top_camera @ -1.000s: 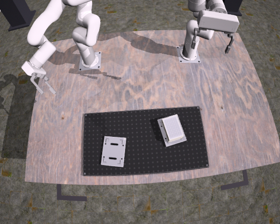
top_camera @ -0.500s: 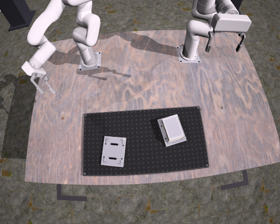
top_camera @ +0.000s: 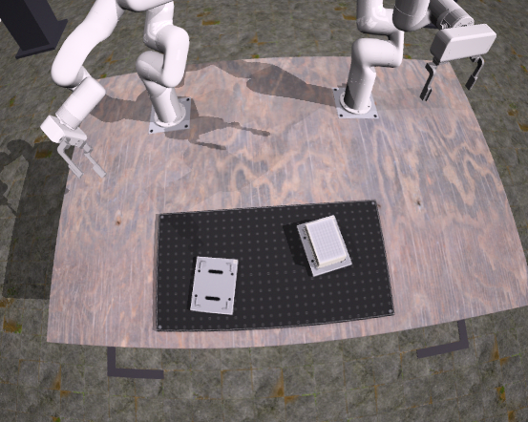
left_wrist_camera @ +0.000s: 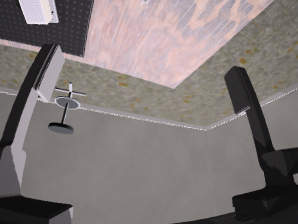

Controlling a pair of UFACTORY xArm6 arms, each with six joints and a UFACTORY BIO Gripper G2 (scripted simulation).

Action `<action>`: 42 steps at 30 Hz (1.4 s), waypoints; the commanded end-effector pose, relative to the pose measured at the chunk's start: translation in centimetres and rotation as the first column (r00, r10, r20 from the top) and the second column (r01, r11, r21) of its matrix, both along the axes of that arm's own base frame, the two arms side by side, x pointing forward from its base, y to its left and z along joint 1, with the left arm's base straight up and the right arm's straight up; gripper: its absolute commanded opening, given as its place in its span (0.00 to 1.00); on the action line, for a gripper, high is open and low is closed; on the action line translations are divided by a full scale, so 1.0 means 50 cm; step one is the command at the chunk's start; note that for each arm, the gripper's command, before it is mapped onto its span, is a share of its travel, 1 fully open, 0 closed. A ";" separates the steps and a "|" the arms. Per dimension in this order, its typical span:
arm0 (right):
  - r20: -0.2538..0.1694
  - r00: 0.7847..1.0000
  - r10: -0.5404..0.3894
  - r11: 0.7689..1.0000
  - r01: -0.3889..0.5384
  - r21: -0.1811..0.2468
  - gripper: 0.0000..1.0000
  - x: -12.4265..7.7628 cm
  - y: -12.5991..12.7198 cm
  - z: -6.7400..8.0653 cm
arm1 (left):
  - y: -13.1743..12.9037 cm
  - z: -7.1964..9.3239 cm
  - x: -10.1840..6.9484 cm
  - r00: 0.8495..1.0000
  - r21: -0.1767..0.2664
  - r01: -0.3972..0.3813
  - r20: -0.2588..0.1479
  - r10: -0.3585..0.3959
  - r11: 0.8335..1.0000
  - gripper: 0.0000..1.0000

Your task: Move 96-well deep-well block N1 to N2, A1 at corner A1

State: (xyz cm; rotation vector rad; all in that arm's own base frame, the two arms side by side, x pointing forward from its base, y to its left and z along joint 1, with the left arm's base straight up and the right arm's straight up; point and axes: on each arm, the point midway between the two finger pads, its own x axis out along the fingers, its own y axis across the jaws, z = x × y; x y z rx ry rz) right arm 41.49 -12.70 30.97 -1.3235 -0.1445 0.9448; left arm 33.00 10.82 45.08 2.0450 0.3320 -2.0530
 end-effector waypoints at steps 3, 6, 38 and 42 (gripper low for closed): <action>0.003 1.000 0.000 1.000 0.000 -0.002 1.00 0.001 -0.001 0.003 | 0.091 0.003 -0.033 0.991 -0.001 -0.134 0.003 0.134 0.991 1.00; 0.003 1.000 0.000 1.000 0.000 -0.002 1.00 0.001 -0.001 0.003 | 0.126 0.003 -0.052 0.982 -0.001 -0.191 0.003 0.191 0.982 1.00; 0.003 1.000 0.000 1.000 0.000 -0.002 1.00 0.001 -0.001 0.003 | 0.315 0.003 -0.208 0.855 -0.001 -0.519 0.003 0.519 0.855 1.00; 0.003 1.000 0.000 1.000 0.000 -0.002 1.00 0.001 -0.001 0.003 | 0.323 0.003 -0.217 0.846 -0.001 -0.533 0.003 0.533 0.846 1.00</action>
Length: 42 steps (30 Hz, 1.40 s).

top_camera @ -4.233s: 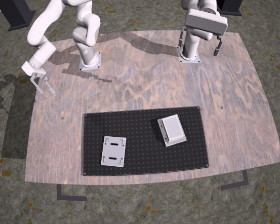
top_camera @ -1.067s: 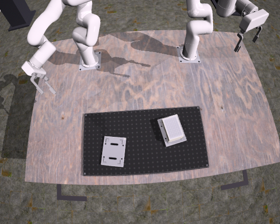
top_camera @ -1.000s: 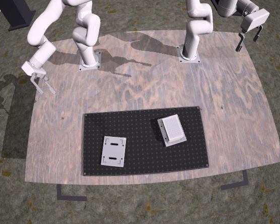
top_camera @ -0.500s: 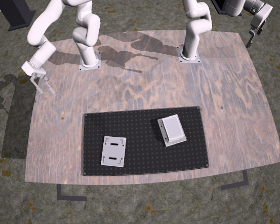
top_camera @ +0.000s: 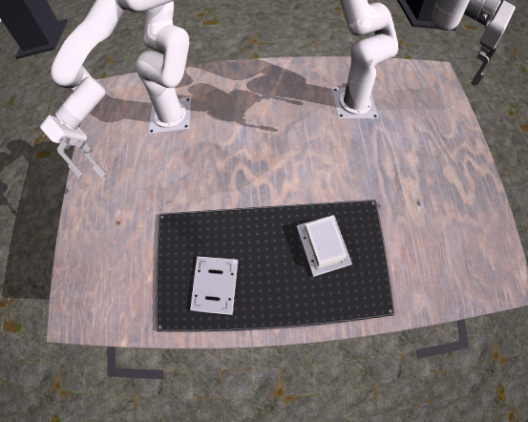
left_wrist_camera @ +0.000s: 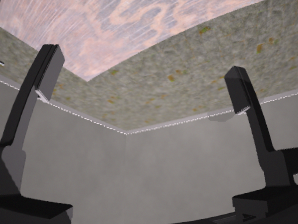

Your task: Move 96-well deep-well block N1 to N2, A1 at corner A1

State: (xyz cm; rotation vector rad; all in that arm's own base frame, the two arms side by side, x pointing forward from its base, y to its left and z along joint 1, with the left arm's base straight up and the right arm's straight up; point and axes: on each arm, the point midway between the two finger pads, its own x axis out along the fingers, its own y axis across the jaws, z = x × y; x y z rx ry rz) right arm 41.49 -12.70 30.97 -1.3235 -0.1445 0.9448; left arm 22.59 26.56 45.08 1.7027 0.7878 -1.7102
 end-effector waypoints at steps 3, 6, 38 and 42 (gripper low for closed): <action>0.003 1.000 0.000 1.000 0.000 -0.002 1.00 0.001 -0.001 0.003 | 0.009 0.003 -0.010 1.000 0.002 -0.019 0.003 0.019 1.000 1.00; 0.003 1.000 0.000 1.000 0.000 -0.002 1.00 0.001 -0.001 0.003 | 0.012 0.003 -0.014 1.000 0.002 -0.025 0.003 0.025 1.000 1.00; 0.117 0.988 -0.102 0.989 0.088 0.117 0.37 0.066 0.011 0.060 | 0.014 0.003 -0.016 1.000 0.002 -0.030 0.003 0.030 1.000 1.00; 0.144 0.980 -0.140 0.980 0.116 0.163 0.37 0.090 0.014 0.082 | 0.014 0.003 -0.016 1.000 0.002 -0.030 0.003 0.030 1.000 1.00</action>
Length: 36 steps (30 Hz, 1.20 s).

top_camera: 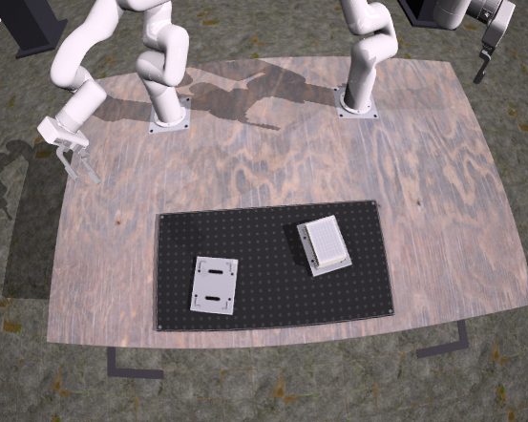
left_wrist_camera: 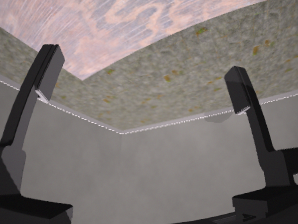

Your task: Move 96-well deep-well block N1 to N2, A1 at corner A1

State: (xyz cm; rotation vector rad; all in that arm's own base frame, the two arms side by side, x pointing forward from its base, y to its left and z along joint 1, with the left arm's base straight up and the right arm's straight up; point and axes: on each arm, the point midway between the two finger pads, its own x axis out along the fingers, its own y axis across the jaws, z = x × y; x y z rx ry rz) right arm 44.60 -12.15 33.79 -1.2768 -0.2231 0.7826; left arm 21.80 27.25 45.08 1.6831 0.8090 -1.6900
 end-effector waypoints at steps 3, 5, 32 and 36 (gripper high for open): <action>0.053 0.996 -0.067 0.995 0.063 0.076 0.37 0.041 0.005 0.037 | 0.000 0.003 0.000 1.000 0.002 0.000 0.002 0.000 1.000 1.00; 0.065 0.994 -0.084 0.992 0.077 0.098 0.37 0.053 0.006 0.047 | 0.000 0.003 0.000 1.000 0.002 0.000 0.002 0.000 1.000 1.00; 0.015 0.905 -0.424 0.745 0.339 0.574 0.37 0.165 0.032 0.090 | 0.000 0.003 0.000 1.000 0.002 0.000 0.002 0.000 1.000 1.00; -0.038 0.887 -0.460 0.674 0.377 0.636 0.37 0.171 0.040 0.081 | 0.000 0.003 0.000 1.000 0.002 0.000 0.002 0.000 1.000 1.00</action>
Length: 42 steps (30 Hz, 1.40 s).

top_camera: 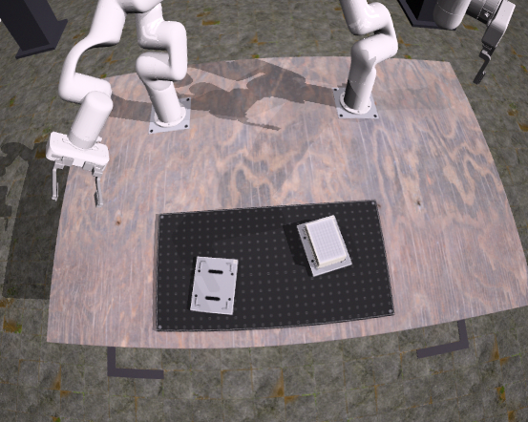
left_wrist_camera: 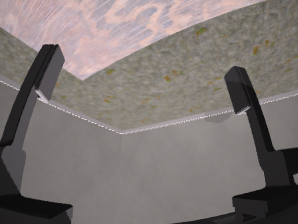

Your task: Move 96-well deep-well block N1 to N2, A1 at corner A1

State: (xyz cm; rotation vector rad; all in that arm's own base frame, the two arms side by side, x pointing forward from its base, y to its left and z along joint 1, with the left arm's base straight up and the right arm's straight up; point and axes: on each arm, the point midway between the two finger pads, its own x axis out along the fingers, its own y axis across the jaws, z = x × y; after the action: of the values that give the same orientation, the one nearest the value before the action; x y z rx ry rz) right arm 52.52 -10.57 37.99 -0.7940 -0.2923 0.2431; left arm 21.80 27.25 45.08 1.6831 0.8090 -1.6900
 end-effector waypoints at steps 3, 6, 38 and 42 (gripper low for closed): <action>-0.051 0.995 -0.082 0.979 0.090 0.182 0.37 0.017 0.018 -0.013 | 0.000 0.003 0.000 1.000 0.002 0.000 0.002 0.000 1.000 1.00; -0.082 0.991 -0.107 0.955 0.126 0.269 0.37 0.021 0.037 -0.032 | 0.000 0.003 0.000 1.000 0.002 0.000 0.002 0.000 1.000 1.00; -0.343 0.934 -0.104 0.677 0.319 0.663 0.37 0.011 0.211 -0.156 | 0.000 0.003 0.000 1.000 0.002 0.000 0.002 0.000 1.000 1.00; -0.343 0.934 -0.104 0.677 0.319 0.663 0.37 0.011 0.211 -0.156 | 0.000 0.003 0.000 1.000 0.002 0.000 0.002 0.000 1.000 1.00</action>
State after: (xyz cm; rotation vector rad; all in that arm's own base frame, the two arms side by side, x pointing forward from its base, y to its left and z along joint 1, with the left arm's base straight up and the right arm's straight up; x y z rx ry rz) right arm 53.00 -0.07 30.02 -0.0042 -0.0012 0.0010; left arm 21.80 27.25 45.08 1.6831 0.8090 -1.6900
